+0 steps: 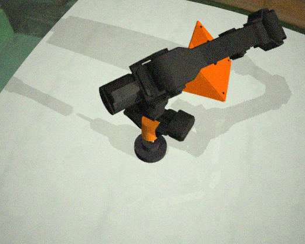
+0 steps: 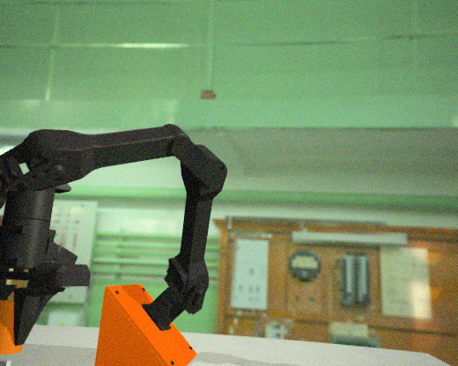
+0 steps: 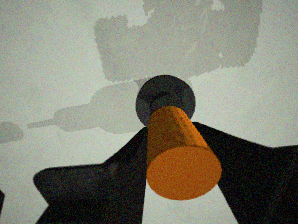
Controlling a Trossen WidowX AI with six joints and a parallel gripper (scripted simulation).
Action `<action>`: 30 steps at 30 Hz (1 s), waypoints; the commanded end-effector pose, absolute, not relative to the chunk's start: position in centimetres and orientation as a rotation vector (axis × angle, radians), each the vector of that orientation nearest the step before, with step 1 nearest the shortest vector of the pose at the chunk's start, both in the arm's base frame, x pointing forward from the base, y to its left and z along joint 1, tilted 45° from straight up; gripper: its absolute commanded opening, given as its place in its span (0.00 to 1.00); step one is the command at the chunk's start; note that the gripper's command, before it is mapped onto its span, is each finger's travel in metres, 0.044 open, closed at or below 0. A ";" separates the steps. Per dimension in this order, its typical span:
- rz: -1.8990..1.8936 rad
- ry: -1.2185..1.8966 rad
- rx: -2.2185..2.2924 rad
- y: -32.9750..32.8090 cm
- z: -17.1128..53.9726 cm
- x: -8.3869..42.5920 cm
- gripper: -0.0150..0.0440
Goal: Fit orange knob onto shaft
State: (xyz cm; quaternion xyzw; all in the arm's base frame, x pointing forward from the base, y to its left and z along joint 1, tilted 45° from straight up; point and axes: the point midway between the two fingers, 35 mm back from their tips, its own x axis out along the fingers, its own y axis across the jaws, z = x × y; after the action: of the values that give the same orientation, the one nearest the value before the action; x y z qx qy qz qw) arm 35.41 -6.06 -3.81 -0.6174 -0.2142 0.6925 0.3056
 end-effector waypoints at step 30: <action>1.826 -0.571 -1.632 -5.0 -4.3 35.5 0.25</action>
State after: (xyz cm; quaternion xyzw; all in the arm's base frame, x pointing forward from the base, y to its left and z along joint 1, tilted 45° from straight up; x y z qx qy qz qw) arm 35.37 -5.10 -4.36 -0.6156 -0.2162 0.6932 0.3061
